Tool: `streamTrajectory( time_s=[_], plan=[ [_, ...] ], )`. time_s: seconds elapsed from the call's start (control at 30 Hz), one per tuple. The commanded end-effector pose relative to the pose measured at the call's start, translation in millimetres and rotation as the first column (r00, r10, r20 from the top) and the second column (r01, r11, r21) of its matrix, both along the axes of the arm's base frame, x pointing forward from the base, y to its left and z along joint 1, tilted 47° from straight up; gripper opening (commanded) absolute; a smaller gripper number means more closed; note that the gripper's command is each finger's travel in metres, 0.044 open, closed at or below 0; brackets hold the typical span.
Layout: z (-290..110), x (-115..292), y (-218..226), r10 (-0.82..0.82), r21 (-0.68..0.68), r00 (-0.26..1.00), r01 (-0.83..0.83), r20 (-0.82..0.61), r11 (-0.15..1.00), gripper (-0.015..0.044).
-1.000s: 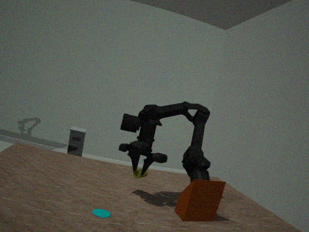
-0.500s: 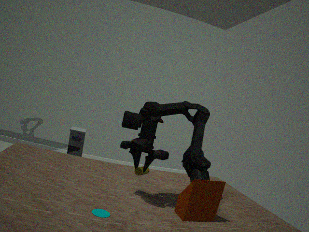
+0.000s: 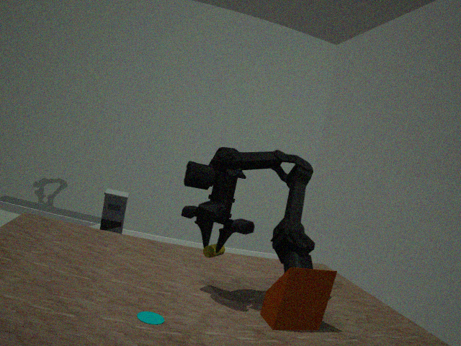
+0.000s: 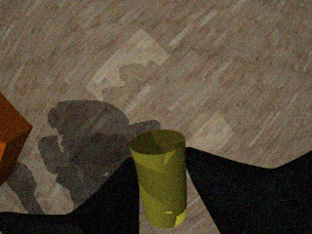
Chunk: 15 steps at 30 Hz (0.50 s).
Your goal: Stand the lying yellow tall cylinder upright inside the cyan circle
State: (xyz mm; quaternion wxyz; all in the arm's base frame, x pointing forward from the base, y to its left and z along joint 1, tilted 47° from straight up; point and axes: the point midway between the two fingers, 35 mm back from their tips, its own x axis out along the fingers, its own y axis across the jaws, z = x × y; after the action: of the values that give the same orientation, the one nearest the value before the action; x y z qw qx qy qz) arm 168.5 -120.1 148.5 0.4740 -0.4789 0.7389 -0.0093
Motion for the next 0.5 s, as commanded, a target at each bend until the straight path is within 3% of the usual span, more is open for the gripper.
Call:
streamTrajectory(
  time_s=[0.0, 0.47],
  plan=[
    [3.1, 0.6, 0.6, -0.001, -0.008, 1.0, 0.001, 0.003, 1.0, 0.0105],
    [-2.0, 30.9, 11.0, 0.028, 0.005, 0.999, -0.028, -0.02, 1.0, 0.0105]
  ],
)
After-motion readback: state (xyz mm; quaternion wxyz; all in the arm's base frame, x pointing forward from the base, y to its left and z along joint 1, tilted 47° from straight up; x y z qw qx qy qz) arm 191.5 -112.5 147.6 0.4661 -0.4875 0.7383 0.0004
